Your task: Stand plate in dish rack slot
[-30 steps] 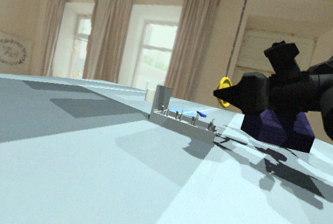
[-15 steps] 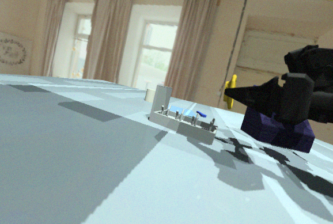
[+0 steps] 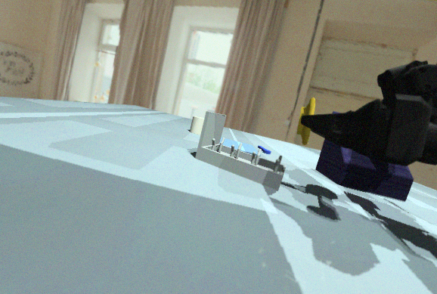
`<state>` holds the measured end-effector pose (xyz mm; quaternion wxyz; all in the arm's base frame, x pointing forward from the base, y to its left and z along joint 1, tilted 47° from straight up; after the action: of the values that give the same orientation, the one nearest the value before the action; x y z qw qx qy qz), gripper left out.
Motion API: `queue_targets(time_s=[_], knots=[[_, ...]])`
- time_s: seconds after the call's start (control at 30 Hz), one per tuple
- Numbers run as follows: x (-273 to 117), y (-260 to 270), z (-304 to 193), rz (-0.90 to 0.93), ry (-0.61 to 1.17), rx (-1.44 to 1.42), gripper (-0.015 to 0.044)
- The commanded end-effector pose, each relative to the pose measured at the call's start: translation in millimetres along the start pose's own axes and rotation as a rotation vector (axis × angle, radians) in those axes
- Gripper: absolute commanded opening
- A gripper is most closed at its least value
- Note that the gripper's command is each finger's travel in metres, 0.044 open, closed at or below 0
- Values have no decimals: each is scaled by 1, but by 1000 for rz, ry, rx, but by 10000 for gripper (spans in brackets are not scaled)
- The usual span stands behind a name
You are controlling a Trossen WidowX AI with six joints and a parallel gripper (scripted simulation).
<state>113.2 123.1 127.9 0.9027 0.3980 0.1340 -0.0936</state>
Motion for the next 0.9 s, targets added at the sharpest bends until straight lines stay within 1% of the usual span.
queue_targets(time_s=[0.0, 0.43, 0.87], knots=[[3, 0, -6, -1, -5, -6, 0], [21, 1, -27, 3, -2, 3, 0], [34, 2, -26, 7, 1, 13, 0]])
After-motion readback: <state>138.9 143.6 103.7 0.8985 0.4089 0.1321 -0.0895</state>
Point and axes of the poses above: the point midway between the two fingers, 35 mm back from their tips, its own x axis out along the fingers, its own y axis across the jaws, z = x × y, the point moved 6 cm from there along -x, back along the fingers
